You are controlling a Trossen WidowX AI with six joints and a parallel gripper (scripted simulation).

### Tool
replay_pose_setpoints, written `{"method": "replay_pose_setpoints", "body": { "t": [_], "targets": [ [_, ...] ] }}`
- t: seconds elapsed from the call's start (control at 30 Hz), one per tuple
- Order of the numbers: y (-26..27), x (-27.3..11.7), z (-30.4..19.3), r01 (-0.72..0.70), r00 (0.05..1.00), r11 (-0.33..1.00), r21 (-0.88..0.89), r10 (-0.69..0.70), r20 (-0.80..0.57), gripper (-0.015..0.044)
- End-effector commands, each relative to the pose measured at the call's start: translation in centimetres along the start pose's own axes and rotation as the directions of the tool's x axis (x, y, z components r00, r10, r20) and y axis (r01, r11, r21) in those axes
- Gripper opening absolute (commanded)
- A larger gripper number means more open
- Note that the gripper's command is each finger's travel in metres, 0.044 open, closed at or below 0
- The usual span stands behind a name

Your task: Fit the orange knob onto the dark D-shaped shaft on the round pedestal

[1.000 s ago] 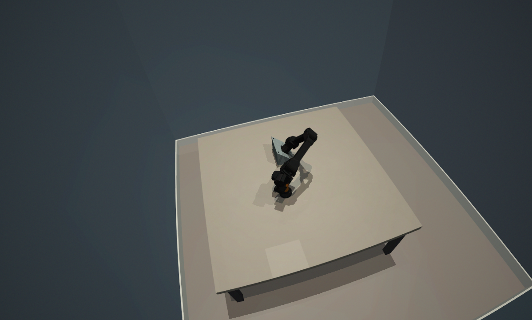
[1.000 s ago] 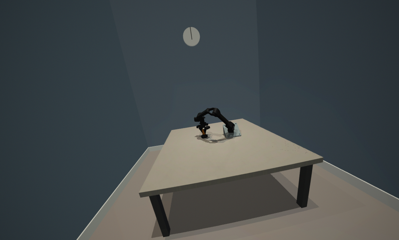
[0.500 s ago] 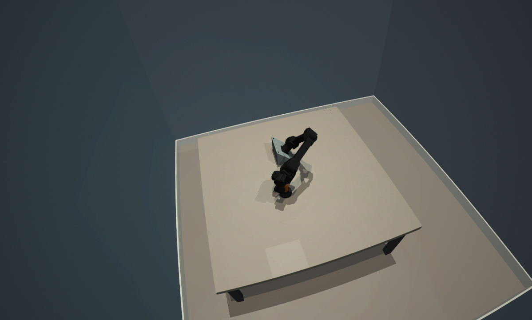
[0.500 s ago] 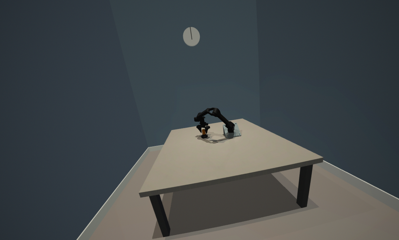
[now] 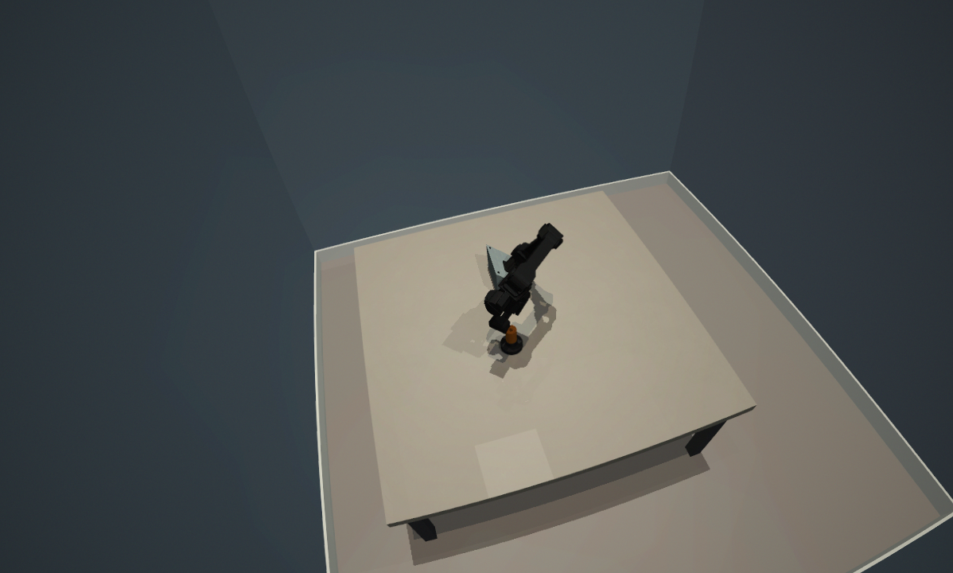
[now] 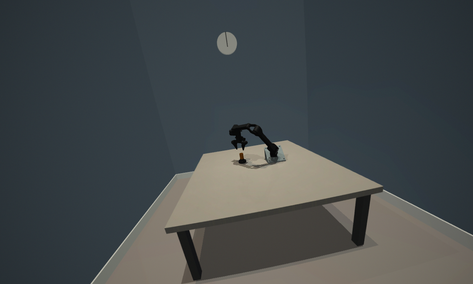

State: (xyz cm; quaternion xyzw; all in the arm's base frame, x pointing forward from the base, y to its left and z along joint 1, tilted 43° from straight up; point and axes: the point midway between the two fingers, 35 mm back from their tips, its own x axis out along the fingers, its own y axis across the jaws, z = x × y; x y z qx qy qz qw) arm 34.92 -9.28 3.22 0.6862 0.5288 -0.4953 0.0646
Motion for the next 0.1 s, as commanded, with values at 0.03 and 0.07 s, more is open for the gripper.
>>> {"method": "replay_pose_setpoints", "body": {
  "t": [0.03,0.07],
  "targets": [
    [-0.14,-0.77,-0.02,0.016,1.000,1.000,-0.004,-0.016,0.010,0.0440],
    [-0.14,-0.77,-0.02,0.016,1.000,1.000,-0.004,-0.016,0.010,0.0440]
  ]
}}
